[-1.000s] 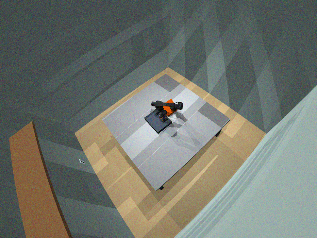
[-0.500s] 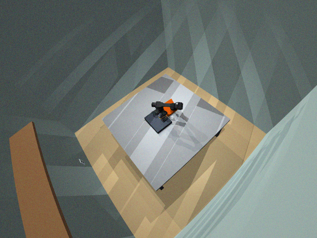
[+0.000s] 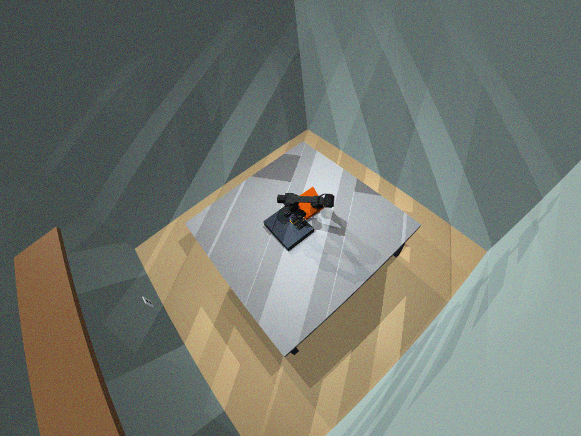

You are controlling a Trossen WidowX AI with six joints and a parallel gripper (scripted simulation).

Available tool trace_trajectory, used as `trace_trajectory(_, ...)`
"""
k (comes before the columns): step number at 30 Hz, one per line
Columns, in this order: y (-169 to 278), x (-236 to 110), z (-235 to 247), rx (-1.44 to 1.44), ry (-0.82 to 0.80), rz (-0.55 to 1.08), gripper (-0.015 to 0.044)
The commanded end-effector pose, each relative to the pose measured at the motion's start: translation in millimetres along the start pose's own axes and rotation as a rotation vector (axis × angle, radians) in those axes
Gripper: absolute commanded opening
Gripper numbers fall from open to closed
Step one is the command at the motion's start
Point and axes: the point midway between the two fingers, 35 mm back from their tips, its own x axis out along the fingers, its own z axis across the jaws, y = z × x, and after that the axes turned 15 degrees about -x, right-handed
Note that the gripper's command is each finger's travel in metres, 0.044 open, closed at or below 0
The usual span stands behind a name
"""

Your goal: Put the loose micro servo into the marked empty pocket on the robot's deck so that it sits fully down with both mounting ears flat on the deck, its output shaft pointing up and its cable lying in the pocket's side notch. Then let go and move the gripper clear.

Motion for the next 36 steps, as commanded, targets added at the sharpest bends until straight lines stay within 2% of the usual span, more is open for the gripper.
trace_trajectory(1, -0.6, 3.7, -0.3, 0.003, 0.0, -0.007, 0.0)
trace_trajectory(36, -1.0, 37.8, 0.0, 0.003, 0.0, -0.007, 0.0)
